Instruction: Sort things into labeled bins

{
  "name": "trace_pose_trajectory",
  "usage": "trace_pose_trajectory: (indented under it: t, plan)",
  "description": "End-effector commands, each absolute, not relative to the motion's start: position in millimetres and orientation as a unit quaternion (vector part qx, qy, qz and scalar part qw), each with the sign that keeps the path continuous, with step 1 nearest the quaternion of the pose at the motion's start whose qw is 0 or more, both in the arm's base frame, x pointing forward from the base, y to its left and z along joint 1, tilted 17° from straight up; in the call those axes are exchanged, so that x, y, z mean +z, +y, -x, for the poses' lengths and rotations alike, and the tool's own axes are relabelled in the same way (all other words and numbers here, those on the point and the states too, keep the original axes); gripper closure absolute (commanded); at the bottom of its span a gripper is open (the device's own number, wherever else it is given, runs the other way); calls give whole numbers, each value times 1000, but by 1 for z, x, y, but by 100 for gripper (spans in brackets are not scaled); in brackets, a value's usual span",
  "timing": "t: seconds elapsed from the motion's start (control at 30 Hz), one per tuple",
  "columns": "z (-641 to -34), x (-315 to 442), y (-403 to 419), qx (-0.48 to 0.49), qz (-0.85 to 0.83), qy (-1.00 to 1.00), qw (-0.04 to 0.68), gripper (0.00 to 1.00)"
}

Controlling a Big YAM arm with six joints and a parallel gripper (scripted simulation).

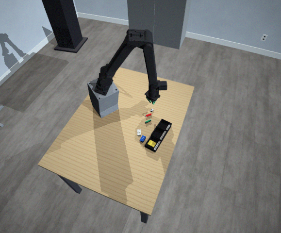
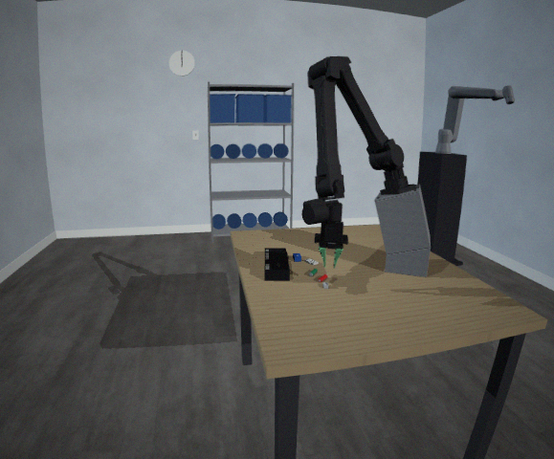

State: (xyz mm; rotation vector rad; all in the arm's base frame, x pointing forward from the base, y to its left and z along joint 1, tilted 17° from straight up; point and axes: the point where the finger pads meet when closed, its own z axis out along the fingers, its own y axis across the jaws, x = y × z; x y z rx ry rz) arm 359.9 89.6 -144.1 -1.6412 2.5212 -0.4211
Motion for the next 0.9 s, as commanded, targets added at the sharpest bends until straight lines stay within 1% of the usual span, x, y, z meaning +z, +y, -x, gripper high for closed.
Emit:
trace_pose_trajectory:
  t: [0.0,0.17,0.33,0.87]
  plan:
    - [-367,-147,79,-140,586,797,40,72]
    - [-378,-133,77,-145,599,786,51,72]
    - [-377,-132,88,-145,610,777,52,72]
    - [-380,-130,85,-146,604,782,53,72]
